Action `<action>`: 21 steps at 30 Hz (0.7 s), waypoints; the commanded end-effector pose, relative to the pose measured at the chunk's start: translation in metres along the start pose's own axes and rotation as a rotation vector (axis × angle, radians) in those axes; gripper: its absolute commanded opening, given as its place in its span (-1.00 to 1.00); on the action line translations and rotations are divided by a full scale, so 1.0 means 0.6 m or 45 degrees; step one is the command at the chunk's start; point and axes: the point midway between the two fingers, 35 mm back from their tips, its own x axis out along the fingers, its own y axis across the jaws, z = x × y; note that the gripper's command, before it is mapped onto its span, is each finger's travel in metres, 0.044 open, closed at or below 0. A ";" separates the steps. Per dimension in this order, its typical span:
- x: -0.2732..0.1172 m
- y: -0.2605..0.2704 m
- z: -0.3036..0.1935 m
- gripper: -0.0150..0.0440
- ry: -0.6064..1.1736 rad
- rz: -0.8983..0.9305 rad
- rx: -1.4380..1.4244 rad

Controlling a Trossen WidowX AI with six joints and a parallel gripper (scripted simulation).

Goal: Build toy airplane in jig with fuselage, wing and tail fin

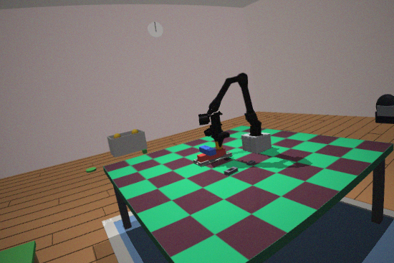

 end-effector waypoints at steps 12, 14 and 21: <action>0.000 0.000 0.000 0.39 -0.001 -0.001 0.000; -0.005 -0.001 0.001 0.39 -0.001 -0.001 0.000; -0.153 0.001 0.002 0.39 0.003 -0.005 -0.004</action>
